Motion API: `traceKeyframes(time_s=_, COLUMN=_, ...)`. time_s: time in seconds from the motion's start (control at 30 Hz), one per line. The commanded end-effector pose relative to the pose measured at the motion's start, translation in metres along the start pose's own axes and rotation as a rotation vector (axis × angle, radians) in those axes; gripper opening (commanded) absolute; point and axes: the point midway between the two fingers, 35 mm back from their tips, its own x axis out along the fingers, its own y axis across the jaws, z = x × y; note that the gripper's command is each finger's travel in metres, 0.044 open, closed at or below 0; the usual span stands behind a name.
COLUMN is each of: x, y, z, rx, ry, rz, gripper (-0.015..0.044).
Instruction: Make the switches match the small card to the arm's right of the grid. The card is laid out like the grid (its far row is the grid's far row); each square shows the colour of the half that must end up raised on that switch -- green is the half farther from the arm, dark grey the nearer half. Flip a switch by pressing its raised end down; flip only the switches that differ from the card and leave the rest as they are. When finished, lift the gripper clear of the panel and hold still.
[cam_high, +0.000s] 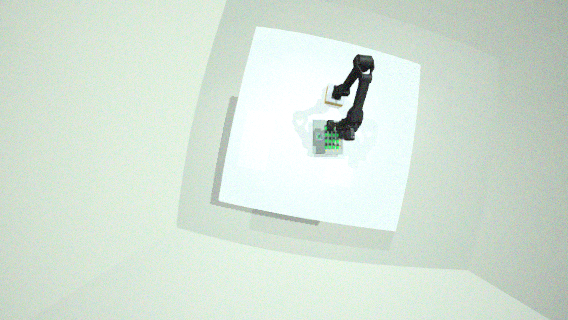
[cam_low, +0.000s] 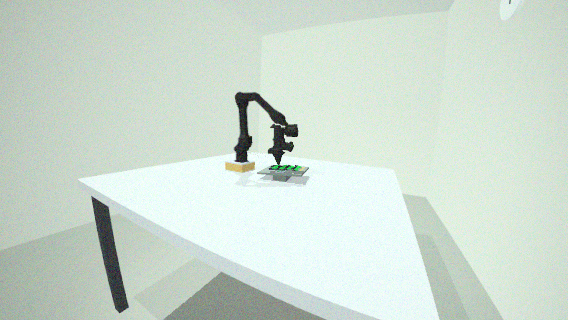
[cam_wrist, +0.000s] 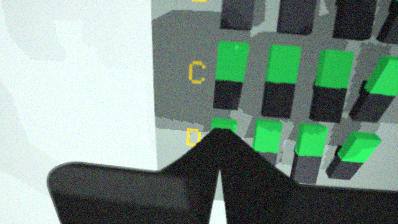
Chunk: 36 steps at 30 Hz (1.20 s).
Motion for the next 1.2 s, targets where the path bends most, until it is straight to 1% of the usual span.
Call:
traceKeyframes(time_s=0.0, x=0.001, y=-0.001, z=0.0, rx=0.005, ry=-0.002, rz=-0.005, gripper=0.0)
traceKeyframes(time_s=0.43, x=0.0, y=0.0, z=0.0, rx=0.0, ry=0.0, rz=0.0, gripper=0.0)
traceKeyframes(time_s=0.5, x=-0.012, y=0.0, z=0.001, rx=0.004, ry=-0.007, rz=-0.002, gripper=0.0)
traceKeyframes(time_s=0.63, x=-0.056, y=0.0, z=-0.001, rx=0.006, ry=-0.026, rz=-0.005, gripper=0.0)
traceKeyframes(time_s=0.7, x=-0.063, y=0.0, z=-0.002, rx=0.005, ry=-0.027, rz=-0.005, gripper=0.0)
traceKeyframes(time_s=0.83, x=-0.063, y=-0.006, z=-0.004, rx=0.005, ry=-0.027, rz=-0.005, gripper=0.0)
traceKeyframes(time_s=1.03, x=-0.062, y=-0.05, z=-0.02, rx=0.004, ry=-0.026, rz=-0.01, gripper=0.0)
traceKeyframes(time_s=1.1, x=-0.062, y=-0.051, z=-0.021, rx=0.004, ry=-0.026, rz=-0.01, gripper=0.0)
traceKeyframes(time_s=1.17, x=-0.054, y=-0.051, z=-0.021, rx=0.004, ry=-0.031, rz=-0.01, gripper=0.0)
